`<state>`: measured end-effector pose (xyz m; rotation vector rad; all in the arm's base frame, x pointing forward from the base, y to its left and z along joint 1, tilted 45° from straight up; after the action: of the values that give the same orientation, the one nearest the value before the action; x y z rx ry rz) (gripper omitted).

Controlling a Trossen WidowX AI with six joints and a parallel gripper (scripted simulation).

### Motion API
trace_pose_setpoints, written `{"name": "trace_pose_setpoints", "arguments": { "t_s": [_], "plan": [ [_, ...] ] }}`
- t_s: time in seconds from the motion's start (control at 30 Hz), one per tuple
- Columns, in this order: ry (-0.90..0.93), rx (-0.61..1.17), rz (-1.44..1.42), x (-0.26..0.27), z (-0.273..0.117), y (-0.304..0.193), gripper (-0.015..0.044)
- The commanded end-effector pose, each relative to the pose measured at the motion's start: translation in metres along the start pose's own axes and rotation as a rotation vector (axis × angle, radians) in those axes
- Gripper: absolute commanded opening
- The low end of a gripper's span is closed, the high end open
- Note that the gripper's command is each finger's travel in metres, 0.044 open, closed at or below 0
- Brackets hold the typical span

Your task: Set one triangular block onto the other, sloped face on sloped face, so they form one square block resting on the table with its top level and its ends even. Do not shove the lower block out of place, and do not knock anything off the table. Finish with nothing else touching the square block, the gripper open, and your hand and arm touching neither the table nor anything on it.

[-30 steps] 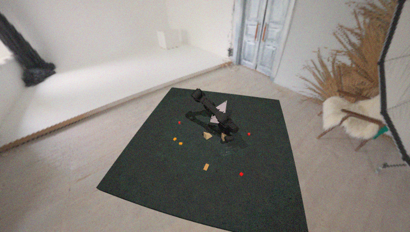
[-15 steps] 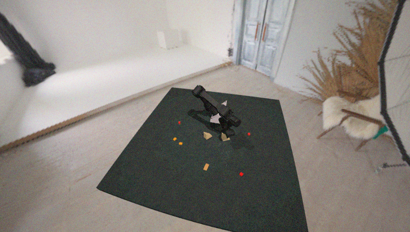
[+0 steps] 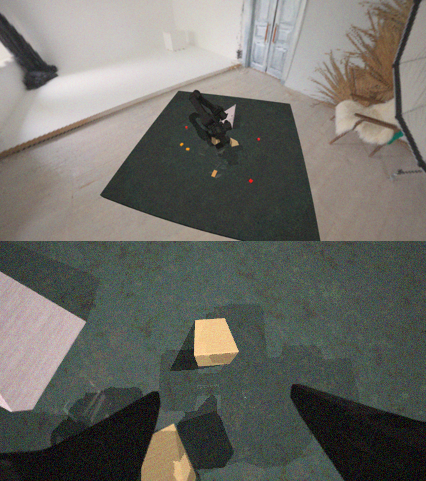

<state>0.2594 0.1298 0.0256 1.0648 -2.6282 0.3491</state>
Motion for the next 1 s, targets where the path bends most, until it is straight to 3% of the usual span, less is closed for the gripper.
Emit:
{"name": "trace_pose_setpoints", "arguments": {
  "t_s": [0.0,0.97],
  "plan": [
    [-0.01,-0.034,-0.034,0.001,-0.003,0.005,0.044],
    [-0.01,-0.034,-0.034,-0.004,0.038,0.006,0.044]
  ]
}}
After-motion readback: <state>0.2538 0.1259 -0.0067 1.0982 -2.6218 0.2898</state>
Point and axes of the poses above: the point midway between the two fingers, 35 mm back from their tips, its own z axis out along the fingers, its own x axis across the jaws, y = z × x, the point moved 2 cm from there along -z, back along the fingers, and after that the axes turned 13 degrees about -z, right-handed, at the moved point
